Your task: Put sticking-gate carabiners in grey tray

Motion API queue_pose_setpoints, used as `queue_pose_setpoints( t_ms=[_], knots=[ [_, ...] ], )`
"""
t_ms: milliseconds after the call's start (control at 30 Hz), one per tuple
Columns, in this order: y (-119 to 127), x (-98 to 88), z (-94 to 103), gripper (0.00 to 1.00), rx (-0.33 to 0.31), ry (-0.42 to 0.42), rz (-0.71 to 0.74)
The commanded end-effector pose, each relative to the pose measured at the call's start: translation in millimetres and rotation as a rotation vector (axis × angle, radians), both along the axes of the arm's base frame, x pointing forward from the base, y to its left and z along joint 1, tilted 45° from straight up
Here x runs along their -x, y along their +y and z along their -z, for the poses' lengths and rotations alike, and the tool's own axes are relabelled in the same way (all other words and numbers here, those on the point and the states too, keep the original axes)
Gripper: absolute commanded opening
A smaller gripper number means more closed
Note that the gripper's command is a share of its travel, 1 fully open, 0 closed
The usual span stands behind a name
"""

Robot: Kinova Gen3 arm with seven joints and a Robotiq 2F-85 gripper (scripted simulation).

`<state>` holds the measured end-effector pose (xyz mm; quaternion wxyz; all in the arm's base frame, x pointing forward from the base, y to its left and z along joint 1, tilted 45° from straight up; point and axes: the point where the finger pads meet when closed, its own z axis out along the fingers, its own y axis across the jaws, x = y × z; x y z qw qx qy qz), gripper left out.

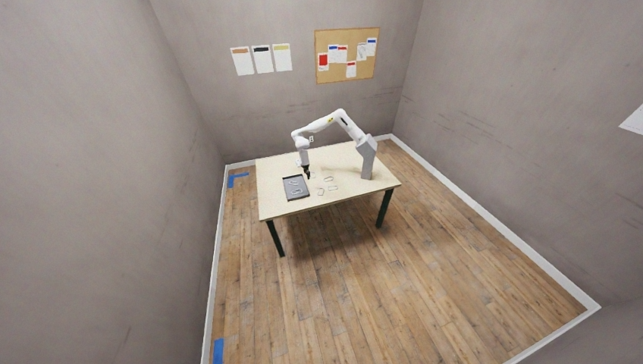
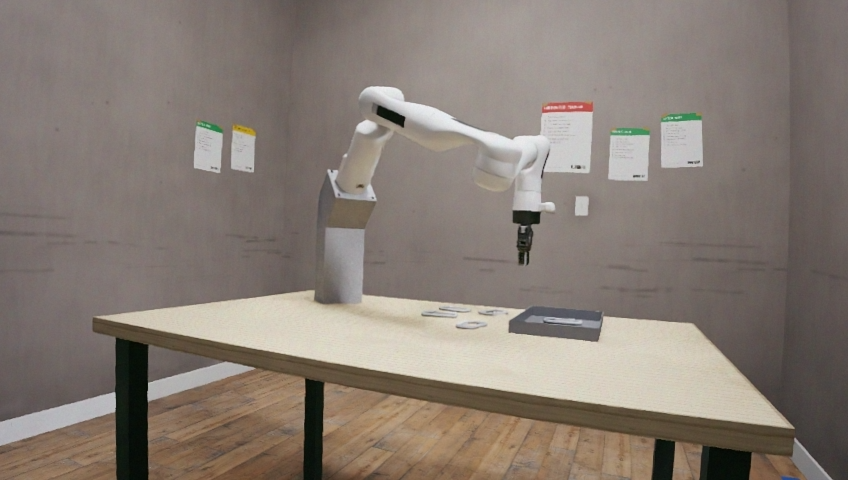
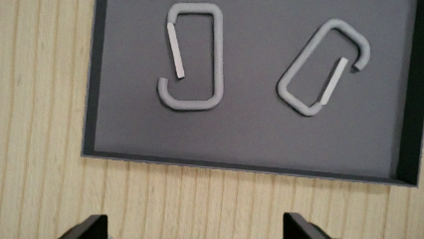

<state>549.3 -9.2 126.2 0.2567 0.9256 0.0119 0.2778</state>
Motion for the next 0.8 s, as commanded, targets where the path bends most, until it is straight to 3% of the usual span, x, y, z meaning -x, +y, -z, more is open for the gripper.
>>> queue_pose_setpoints(
  t_ms=[0,67,100,333,633,667,767],
  knots=[
    [2.4,14.8,-3.4,1.0,0.003,-0.009,-0.02],
    [2.4,14.8,-3.4,1.0,0.003,-0.009,-0.02],
    [2.5,81.5,0.0,1.0,-0.001,-0.003,-0.004],
    [2.8,104.9,0.6,1.0,-0.001,-0.003,-0.004],
    [2.8,104.9,0.6,1.0,-0.001,-0.003,-0.004],
    [0.7,174.2,2.9,1.0,-0.004,0.002,0.019],
    [1.2,177.7,2.9,1.0,-0.004,0.002,0.019]
  ],
)
